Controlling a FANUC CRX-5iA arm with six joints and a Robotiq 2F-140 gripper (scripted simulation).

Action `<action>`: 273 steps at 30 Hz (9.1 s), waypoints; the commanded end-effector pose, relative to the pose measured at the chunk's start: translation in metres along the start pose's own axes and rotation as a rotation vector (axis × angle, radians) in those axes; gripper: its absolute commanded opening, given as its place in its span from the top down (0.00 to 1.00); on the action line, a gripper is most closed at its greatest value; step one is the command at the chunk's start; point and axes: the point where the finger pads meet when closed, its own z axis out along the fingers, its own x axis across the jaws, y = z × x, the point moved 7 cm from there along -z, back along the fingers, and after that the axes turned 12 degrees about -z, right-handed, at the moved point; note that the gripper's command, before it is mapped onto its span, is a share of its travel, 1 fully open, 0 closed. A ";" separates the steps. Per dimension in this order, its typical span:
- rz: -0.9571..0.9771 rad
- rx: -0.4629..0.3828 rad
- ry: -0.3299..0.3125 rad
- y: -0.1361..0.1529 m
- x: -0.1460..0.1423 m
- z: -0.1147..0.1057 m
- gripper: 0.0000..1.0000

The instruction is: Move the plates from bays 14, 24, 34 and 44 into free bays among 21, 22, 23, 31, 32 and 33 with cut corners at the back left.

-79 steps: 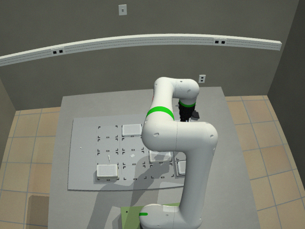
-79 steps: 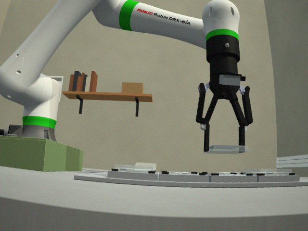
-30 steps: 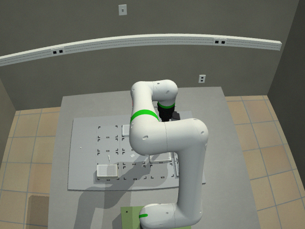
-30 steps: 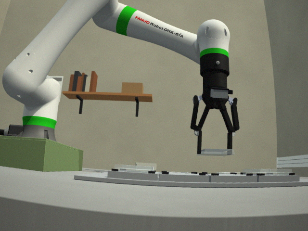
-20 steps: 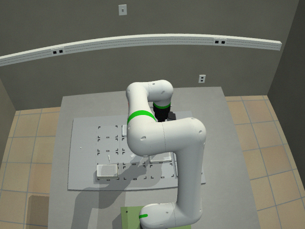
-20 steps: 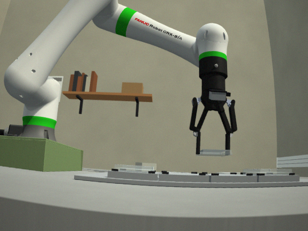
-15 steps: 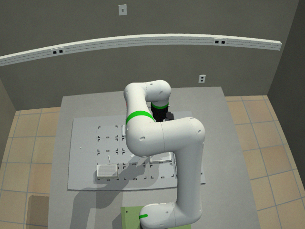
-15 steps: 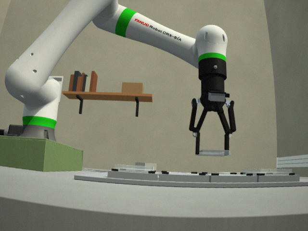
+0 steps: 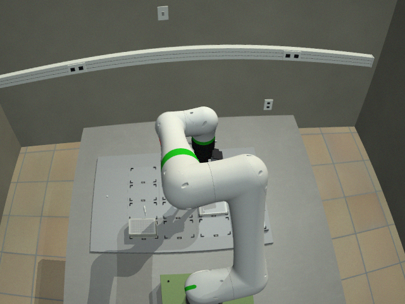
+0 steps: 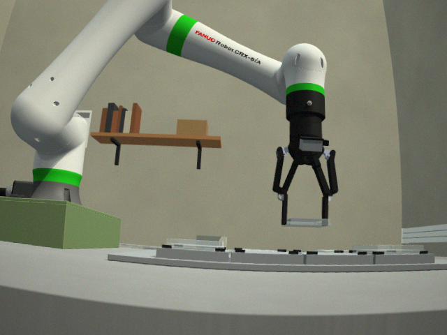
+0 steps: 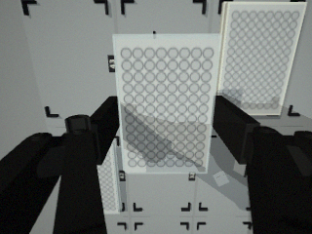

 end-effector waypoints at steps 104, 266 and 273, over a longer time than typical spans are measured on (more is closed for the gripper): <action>0.000 0.000 -0.003 0.248 -0.053 -0.001 0.90; 0.000 0.000 -0.003 0.286 -0.062 0.061 0.90; 0.000 0.000 -0.003 0.286 -0.062 0.061 0.90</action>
